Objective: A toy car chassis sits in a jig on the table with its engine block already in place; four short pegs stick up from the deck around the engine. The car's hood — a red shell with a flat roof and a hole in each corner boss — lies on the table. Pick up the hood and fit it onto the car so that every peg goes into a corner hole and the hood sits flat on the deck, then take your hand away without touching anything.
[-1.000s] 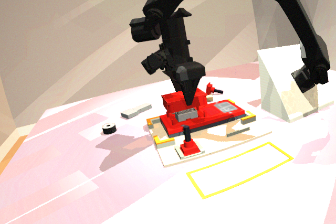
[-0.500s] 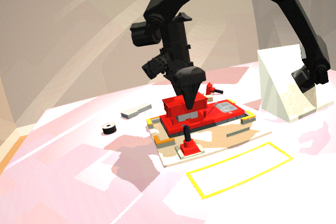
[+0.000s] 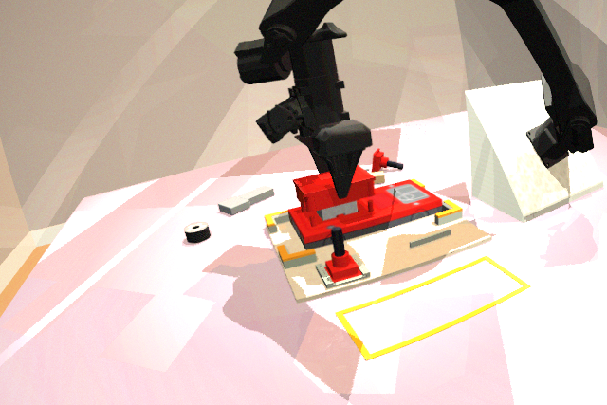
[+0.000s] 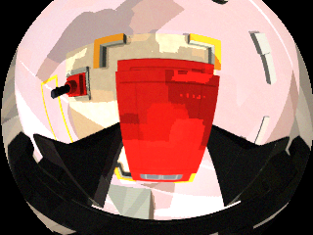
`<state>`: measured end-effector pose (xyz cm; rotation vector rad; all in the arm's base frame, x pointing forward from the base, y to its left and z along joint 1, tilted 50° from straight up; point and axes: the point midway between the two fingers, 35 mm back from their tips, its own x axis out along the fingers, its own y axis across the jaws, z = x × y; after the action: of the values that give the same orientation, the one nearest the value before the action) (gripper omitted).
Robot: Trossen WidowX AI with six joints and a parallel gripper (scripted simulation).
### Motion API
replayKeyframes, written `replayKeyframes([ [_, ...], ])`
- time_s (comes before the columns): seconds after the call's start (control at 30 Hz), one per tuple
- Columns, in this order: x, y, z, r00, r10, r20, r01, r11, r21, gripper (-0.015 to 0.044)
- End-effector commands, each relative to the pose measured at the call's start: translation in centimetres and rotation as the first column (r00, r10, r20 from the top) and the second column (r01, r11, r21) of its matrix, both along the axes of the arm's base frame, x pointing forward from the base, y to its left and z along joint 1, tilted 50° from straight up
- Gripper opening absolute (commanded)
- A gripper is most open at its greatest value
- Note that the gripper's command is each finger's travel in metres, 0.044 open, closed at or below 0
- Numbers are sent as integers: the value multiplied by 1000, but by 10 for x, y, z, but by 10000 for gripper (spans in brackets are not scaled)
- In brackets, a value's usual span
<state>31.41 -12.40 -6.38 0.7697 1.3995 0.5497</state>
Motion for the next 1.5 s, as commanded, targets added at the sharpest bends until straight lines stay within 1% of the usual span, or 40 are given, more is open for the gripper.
replayKeyframes([
  [0.0,0,0,0,1000,-7,-2,7,1000,3,0],
  [1.47,3,13,-12,1000,-7,-2,7,1000,4,0],
])
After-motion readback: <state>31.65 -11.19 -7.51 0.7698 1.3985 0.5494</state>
